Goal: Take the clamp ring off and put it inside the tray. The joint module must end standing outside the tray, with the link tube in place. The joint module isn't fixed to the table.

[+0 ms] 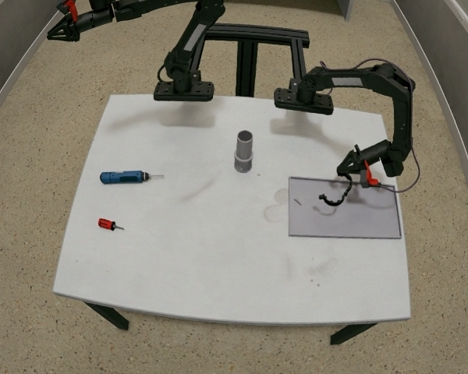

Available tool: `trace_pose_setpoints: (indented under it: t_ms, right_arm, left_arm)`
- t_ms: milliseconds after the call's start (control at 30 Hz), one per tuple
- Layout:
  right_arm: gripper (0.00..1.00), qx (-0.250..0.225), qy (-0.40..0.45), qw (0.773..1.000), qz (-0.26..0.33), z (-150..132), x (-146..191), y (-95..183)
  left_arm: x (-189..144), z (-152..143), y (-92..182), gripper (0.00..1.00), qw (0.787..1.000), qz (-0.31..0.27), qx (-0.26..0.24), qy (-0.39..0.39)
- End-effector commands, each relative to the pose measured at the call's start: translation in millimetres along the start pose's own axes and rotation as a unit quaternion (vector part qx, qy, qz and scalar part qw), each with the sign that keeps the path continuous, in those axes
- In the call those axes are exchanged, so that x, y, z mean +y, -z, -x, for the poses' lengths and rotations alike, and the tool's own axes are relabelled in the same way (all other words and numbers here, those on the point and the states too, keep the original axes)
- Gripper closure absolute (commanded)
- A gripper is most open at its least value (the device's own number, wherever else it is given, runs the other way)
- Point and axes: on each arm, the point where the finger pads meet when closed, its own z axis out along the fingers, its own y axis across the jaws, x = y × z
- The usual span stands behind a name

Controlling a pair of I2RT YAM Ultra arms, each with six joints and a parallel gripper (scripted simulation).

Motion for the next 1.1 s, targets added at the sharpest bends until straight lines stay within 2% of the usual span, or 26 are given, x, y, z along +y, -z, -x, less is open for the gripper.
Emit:
trace_pose_setpoints:
  t_ms: [0, 367, 533, 933, 1067]
  right_arm:
    - [0.80, -0.049, -0.003, 0.999, 0.003, 38.9, 4.4, 7.3]
    - [0.80, -0.049, -0.003, 0.999, 0.003, 38.9, 4.4, 7.3]
    - [0.80, -0.049, -0.003, 0.999, 0.003, 38.9, 4.4, 7.3]
    - [0.80, -0.049, -0.003, 0.999, 0.003, 38.9, 4.4, 7.3]
    - [0.80, -0.049, -0.003, 0.999, 0.003, 38.9, 4.4, 7.3]
  left_arm:
    - [2.5, 14.3, 11.0, 0.94, 1.000, 0.008, -0.023, -0.014]
    - [17.4, 13.6, 1.0, 0.94, 1.000, 0.007, -0.022, -0.015]
    - [10.0, 14.9, 6.3, 0.94, 1.000, 0.006, -0.021, -0.014]
    - [29.9, 13.1, -5.7, 0.94, 1.000, 0.007, -0.023, -0.014]
    - [21.2, 16.4, 2.3, 0.94, 1.000, 0.010, -0.024, -0.017]
